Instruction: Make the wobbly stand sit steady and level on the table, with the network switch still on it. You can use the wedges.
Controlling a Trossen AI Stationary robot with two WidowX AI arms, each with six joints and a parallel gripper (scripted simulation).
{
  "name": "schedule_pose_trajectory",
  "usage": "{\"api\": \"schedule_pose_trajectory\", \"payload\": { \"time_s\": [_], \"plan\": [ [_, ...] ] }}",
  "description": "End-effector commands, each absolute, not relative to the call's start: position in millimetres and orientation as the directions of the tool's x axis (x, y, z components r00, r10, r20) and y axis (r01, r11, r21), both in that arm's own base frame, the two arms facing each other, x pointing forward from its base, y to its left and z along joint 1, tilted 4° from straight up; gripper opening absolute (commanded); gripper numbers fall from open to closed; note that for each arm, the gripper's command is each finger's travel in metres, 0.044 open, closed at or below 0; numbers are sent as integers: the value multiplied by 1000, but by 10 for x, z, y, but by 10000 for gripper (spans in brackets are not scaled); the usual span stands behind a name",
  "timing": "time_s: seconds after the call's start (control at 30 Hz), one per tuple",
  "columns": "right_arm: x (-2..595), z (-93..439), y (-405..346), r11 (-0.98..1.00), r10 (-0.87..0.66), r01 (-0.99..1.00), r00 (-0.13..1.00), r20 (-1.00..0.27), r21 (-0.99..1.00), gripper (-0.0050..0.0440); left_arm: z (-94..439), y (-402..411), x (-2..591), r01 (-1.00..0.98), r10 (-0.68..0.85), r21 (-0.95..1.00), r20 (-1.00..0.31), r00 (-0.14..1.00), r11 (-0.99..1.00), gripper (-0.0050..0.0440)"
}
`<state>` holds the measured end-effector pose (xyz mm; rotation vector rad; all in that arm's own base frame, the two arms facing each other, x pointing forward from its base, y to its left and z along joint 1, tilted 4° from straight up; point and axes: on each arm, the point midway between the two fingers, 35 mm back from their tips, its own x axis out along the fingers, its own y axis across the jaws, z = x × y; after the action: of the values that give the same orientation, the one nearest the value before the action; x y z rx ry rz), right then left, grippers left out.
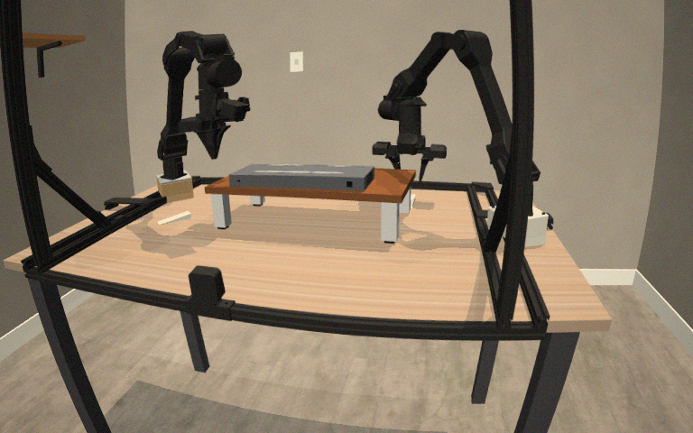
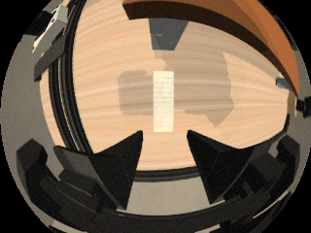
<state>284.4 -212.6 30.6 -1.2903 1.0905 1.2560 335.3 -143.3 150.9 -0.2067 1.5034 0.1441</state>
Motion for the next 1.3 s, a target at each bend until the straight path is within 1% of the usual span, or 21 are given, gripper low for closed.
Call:
{"api": "schedule_pose_trajectory", "payload": {
  "time_s": [0.0,0.33,0.37,1.27],
  "plan": [
    [2837,435,-2140,-106,32,-993,56,-998,-59,245,1509,-1433,3353,-222,-33,-47,-997,64,974,0],
    [2837,435,-2140,-106,32,-993,56,-998,-59,245,1509,-1433,3353,-222,-33,-47,-997,64,974,0],
    [2837,417,-2132,-103,36,-993,56,-998,-59,245,1018,-1457,3401,-228,-32,-44,-998,56,973,0],
    [2839,423,-2134,-103,35,-993,57,-998,-60,245,1018,-1457,3401,-228,-32,-44,-998,56,973,0]
  ]
}}
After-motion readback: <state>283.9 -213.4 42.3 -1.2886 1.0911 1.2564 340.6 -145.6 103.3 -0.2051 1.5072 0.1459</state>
